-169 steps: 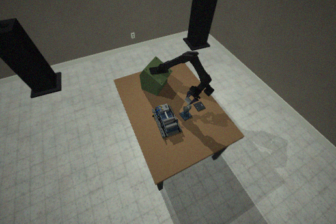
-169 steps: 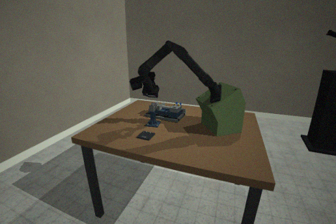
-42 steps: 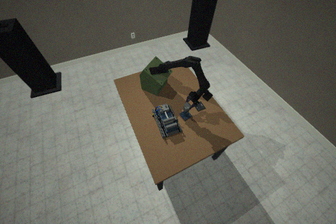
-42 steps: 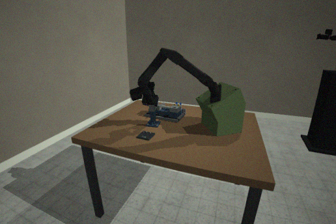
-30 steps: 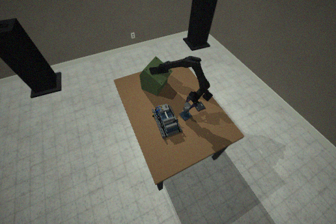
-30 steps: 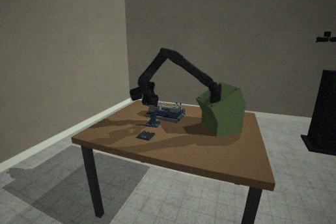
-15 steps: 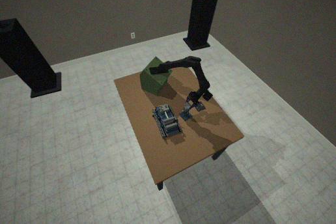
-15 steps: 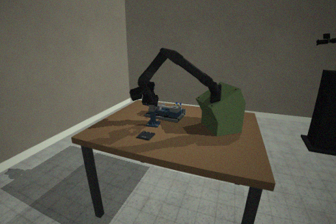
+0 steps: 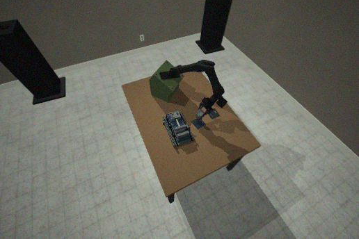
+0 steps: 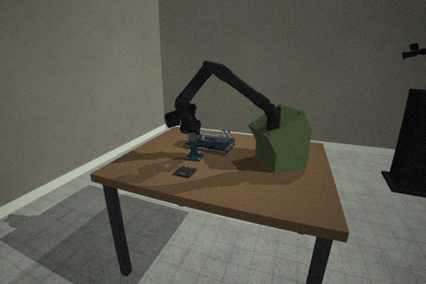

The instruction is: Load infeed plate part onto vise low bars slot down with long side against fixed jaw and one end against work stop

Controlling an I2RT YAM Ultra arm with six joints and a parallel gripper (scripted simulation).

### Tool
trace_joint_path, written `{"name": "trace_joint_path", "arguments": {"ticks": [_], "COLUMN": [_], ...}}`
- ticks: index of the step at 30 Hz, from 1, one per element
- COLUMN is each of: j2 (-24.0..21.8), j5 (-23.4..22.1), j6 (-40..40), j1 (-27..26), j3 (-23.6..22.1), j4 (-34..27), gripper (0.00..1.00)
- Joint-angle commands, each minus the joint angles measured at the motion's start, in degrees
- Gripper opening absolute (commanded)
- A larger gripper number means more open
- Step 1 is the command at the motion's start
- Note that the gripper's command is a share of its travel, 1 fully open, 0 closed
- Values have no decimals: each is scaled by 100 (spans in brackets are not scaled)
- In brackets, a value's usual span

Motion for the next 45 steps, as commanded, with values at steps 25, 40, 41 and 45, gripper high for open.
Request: {"name": "trace_joint_path", "arguments": {"ticks": [25,40,41,45], "j2": [-110,-110,-110,-110], "j5": [220,220,220,220], "j6": [32,32,32,32], "j1": [12,12,12,12], "j3": [-37,-37,-37,-37], "j4": [-32,-32,-32,-32], "gripper": [81,81,81,81]}}
